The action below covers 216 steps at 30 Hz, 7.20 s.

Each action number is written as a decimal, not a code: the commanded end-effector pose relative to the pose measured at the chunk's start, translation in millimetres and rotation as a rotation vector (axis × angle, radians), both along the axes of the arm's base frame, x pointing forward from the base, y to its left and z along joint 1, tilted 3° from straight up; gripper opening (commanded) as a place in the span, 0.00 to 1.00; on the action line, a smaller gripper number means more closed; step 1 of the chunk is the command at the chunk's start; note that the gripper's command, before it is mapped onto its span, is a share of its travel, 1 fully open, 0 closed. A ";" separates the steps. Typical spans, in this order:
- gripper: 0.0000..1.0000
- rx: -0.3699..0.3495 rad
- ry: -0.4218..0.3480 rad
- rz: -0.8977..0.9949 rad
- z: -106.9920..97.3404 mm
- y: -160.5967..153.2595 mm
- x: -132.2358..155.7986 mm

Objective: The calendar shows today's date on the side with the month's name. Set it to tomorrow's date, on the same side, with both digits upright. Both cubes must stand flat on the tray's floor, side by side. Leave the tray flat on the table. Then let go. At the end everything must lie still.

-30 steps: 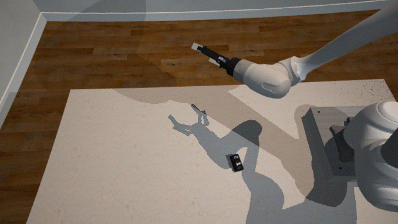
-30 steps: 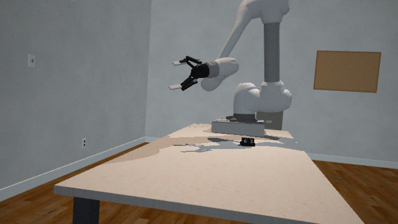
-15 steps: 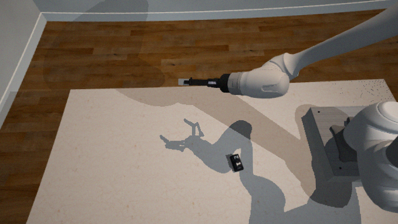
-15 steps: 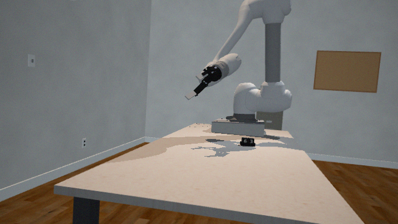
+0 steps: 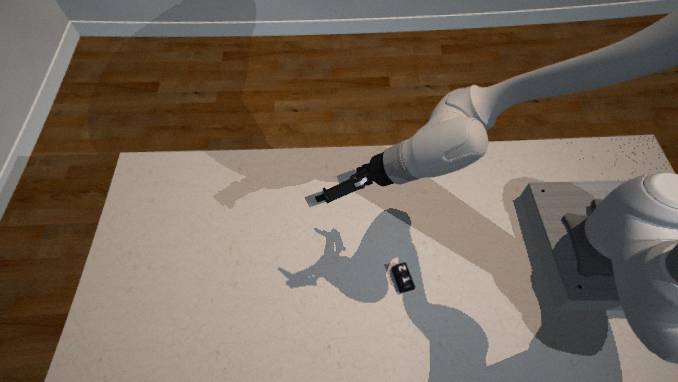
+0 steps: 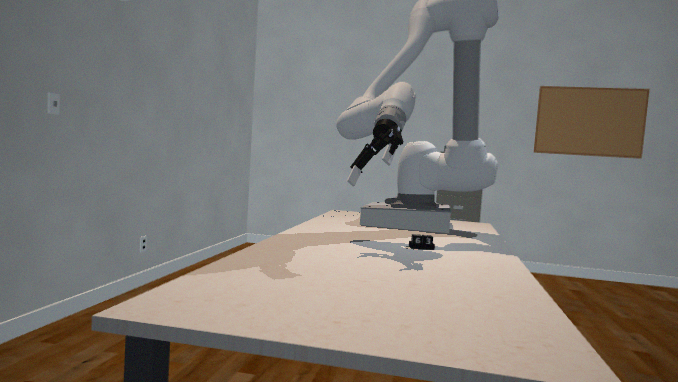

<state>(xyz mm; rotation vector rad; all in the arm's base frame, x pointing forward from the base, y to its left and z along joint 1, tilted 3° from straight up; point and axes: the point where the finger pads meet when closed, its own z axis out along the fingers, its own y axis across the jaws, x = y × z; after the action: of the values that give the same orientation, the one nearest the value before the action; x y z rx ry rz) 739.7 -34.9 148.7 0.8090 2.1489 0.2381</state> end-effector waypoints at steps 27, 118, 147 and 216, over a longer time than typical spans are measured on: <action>1.00 -0.251 0.607 0.718 -75.4 122.2 -139.7; 0.28 -1.054 0.499 2.416 -106.3 118.1 -211.7; 0.28 -1.054 0.499 2.416 -106.3 118.1 -211.7; 0.28 -1.054 0.499 2.416 -158.2 115.1 -212.3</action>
<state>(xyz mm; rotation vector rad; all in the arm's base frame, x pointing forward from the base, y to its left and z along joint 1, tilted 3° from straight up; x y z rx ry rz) 527.1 80.7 -6.4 -2.5885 1.8608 -0.0222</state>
